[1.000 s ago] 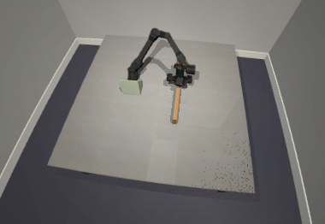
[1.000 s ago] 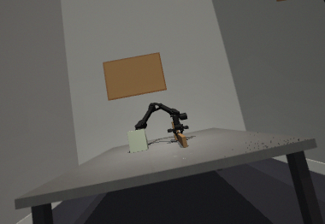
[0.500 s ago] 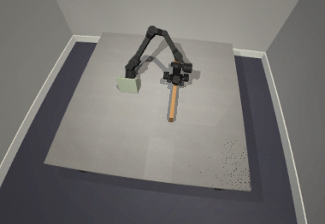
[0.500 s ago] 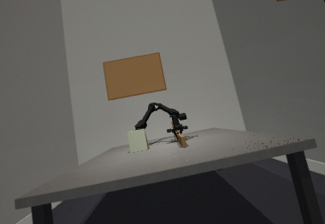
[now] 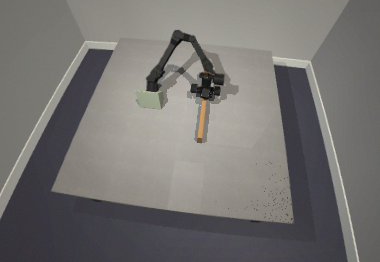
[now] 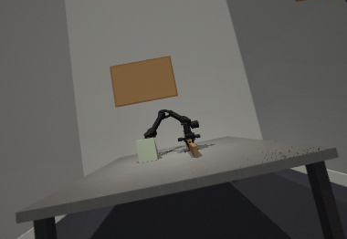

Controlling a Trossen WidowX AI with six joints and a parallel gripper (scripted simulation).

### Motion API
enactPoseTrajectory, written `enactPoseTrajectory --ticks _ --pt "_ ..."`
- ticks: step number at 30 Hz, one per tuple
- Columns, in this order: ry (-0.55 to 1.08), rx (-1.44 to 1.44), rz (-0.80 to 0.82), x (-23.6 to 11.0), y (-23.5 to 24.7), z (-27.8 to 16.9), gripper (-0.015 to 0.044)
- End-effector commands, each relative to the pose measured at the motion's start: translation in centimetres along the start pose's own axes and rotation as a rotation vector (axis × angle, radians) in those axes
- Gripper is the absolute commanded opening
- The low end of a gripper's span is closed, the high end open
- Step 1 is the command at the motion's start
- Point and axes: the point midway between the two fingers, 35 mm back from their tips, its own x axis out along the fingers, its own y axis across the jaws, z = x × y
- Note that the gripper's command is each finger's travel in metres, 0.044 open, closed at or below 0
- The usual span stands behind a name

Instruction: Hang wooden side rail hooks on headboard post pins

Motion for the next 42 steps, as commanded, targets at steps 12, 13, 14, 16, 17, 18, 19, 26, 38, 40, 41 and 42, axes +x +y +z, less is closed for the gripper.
enactPoseTrajectory --ticks 12,13,14,16,17,18,19,26,38,40,41,42 --pt "0.004 0.005 -0.003 -0.2 0.02 0.01 0.0" --pt "0.004 0.005 -0.003 -0.22 0.02 0.01 0.0" --pt "0.004 0.005 -0.003 -0.23 0.02 0.01 0.0" --pt "0.004 0.005 -0.003 -0.27 0.02 0.01 0.0" --pt "0.004 0.005 -0.003 -0.28 0.02 0.01 0.0" --pt "0.004 0.005 -0.003 -0.3 0.02 0.01 0.0" --pt "0.004 0.005 -0.003 -0.32 0.02 0.01 0.0" --pt "0.004 0.005 -0.003 -0.43 0.02 0.01 0.0" --pt "0.004 0.005 -0.003 -0.63 0.03 0.01 0.0" --pt "0.004 0.005 -0.003 -0.67 0.03 0.01 0.0" --pt "0.004 0.005 -0.003 -0.68 0.03 0.01 0.0" --pt "0.004 0.005 -0.003 -0.7 0.03 0.01 0.0"
